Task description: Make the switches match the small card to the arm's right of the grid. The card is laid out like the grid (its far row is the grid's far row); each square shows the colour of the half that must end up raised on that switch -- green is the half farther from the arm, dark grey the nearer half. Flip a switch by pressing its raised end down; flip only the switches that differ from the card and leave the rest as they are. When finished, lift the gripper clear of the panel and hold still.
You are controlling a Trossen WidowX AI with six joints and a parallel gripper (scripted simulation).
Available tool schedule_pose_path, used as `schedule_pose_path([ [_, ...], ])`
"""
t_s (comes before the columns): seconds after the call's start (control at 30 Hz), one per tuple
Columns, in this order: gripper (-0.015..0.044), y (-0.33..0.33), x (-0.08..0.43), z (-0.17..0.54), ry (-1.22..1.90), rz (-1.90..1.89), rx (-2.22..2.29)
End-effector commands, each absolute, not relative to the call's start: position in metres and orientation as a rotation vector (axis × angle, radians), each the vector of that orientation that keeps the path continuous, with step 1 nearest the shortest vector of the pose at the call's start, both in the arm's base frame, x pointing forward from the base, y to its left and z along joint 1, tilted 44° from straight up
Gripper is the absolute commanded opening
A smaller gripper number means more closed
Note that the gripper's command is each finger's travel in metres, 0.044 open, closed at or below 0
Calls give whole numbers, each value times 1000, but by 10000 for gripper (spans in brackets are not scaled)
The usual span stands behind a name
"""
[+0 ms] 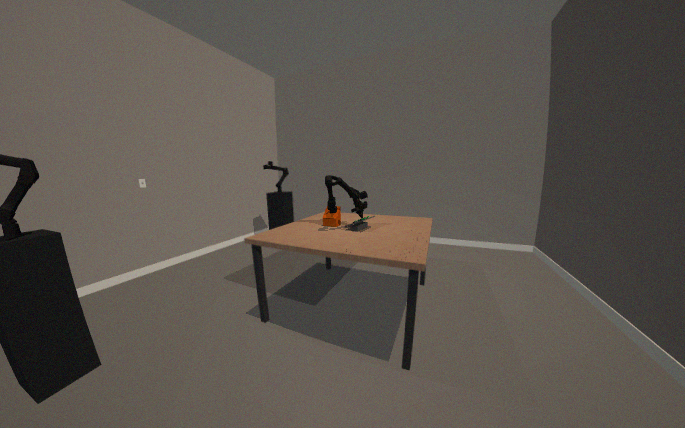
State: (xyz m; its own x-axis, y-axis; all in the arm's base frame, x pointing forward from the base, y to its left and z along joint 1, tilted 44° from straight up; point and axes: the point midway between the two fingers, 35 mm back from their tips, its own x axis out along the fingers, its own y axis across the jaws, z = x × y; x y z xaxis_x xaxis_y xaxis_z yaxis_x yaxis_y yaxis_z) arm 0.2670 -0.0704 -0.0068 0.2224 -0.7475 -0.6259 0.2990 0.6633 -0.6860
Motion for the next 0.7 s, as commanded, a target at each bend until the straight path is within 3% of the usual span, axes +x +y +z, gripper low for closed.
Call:
schedule_pose_path([
  [0.0,0,-71,267,-8,1133,-756,-474],
  [0.67,0,-73,268,-10,1133,-756,-474],
])
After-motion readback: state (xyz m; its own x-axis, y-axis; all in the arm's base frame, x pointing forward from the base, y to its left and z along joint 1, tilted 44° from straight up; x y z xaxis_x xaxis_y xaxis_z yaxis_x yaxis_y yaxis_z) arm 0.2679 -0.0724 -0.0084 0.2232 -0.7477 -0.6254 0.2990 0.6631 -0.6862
